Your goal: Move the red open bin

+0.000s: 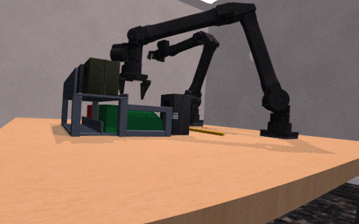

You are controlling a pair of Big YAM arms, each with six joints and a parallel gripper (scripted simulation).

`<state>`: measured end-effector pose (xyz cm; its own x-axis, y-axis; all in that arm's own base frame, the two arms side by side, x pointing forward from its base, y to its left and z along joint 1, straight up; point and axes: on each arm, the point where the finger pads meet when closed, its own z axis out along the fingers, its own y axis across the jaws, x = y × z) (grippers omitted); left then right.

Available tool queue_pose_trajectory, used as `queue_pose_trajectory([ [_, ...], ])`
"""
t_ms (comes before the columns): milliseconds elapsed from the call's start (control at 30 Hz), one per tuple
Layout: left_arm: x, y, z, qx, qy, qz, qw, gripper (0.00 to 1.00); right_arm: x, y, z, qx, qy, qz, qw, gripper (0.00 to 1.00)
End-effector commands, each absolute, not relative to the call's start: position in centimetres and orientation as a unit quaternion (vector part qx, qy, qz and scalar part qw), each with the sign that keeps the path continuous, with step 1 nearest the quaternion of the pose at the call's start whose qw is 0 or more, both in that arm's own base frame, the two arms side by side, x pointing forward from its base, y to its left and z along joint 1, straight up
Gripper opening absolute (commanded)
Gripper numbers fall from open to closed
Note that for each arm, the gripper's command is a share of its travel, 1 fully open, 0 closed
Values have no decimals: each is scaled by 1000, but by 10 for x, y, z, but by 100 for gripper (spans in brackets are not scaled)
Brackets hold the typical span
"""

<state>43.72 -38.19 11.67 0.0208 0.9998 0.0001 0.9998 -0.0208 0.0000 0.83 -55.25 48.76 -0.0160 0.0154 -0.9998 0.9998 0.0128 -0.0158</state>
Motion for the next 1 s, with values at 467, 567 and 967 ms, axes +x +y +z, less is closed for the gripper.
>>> queue_pose_trajectory([
  [467, 462, -399, 137, -708, -705, -2, -40, 90, 3, -545, 501, 499, 501, -499, 501, 100],
  [567, 462, -399, 132, -708, -705, -2, -38, 90, 3, -545, 501, 499, 501, -499, 501, 100],
  [967, 447, -385, 93, -709, -706, 0, -8, 90, 3, -545, 501, 499, 501, -499, 501, 100],
])
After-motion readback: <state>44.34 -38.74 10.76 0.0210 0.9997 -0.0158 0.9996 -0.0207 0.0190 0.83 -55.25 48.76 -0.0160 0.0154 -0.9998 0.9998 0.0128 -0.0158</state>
